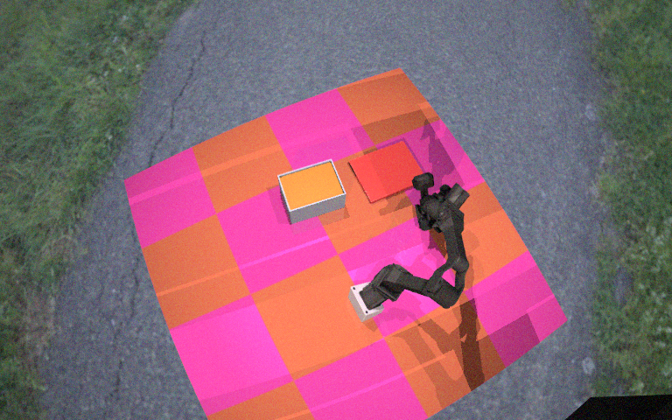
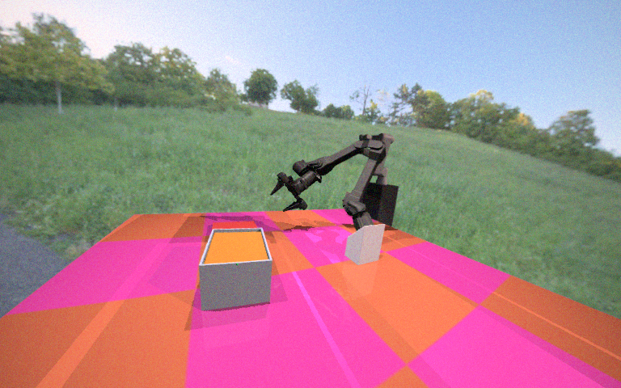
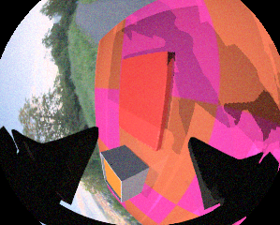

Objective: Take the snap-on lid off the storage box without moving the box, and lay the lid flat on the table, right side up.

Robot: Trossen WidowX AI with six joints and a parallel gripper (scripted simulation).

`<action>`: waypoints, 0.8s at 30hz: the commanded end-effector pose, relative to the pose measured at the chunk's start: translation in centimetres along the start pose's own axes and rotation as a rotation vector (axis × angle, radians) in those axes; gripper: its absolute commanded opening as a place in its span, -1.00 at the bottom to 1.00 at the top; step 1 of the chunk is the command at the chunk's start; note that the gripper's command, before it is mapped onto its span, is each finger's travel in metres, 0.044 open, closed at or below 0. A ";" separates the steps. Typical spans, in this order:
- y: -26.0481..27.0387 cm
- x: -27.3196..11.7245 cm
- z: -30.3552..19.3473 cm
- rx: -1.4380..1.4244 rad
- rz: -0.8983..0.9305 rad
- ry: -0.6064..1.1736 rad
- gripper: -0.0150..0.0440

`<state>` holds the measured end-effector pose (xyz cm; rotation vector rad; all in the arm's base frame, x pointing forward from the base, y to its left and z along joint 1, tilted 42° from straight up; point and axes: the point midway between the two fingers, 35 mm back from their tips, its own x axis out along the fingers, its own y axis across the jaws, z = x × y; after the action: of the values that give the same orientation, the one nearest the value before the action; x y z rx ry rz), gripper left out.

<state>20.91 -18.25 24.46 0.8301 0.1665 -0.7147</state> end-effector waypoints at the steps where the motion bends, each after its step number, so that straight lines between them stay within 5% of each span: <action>1: 0.4 -0.6 0.1 0.001 0.002 -0.004 1.00; 24: 0.2 -0.3 0.0 0.001 0.002 -0.004 1.00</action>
<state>20.78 -17.95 24.71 0.8282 0.1634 -0.7128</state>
